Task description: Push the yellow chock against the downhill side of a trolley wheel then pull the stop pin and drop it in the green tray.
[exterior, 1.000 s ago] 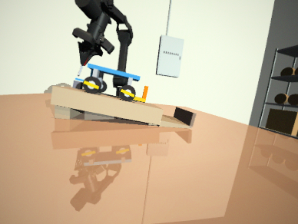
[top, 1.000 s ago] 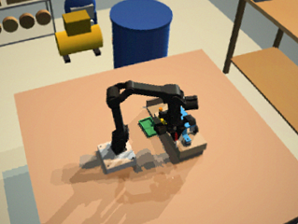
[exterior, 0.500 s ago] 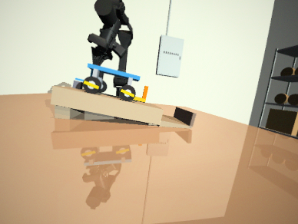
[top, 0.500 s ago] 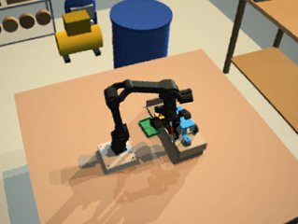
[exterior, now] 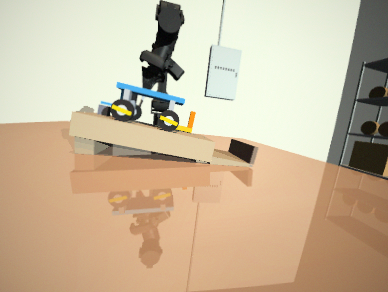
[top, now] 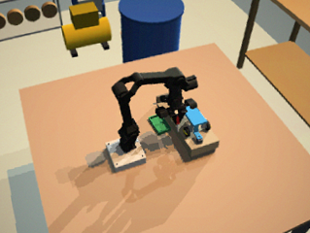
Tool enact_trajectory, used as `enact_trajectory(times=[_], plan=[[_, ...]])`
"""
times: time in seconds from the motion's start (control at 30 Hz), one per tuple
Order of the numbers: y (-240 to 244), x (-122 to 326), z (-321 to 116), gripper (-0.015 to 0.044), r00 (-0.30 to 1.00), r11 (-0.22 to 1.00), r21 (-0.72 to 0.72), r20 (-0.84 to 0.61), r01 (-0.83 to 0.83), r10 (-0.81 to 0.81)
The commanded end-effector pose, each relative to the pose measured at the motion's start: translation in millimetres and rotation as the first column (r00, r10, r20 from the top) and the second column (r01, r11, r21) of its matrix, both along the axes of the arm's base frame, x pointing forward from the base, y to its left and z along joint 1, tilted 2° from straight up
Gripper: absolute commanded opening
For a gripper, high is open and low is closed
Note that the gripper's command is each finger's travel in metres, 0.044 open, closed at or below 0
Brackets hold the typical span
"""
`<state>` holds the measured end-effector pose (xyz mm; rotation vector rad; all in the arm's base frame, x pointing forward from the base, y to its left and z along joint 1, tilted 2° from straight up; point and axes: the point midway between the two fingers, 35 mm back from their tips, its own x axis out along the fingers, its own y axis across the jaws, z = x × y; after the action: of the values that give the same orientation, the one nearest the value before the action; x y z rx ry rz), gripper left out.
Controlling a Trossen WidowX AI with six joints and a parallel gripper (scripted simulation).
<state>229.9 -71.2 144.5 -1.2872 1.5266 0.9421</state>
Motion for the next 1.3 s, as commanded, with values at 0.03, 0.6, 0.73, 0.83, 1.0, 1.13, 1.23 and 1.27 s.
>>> enact_trajectory(times=[0.03, 0.6, 0.73, 0.83, 1.0, 1.13, 1.23, 1.27], plan=[[20, 3, -4, 0.0000, 1.000, 1.000, -0.001, -0.002, 0.005, -0.005], [79, 11, -15, 0.0000, 1.000, 1.000, 0.005, -0.001, 0.005, -0.005], [94, 12, -18, 0.0000, 1.000, 1.000, 0.006, -0.001, 0.005, -0.005], [106, 14, -20, 0.0000, 1.000, 1.000, 0.008, -0.001, 0.005, -0.005], [125, 16, -23, 0.0000, 1.000, 1.000, 0.009, -0.001, 0.005, -0.005], [139, 18, -24, 0.0000, 1.000, 1.000, 0.011, -0.001, 0.005, -0.005], [145, 18, -24, 0.0000, 1.000, 1.000, 0.011, -0.001, 0.005, -0.005], [145, 18, -24, 0.0000, 1.000, 1.000, 0.011, -0.001, 0.005, -0.005]])
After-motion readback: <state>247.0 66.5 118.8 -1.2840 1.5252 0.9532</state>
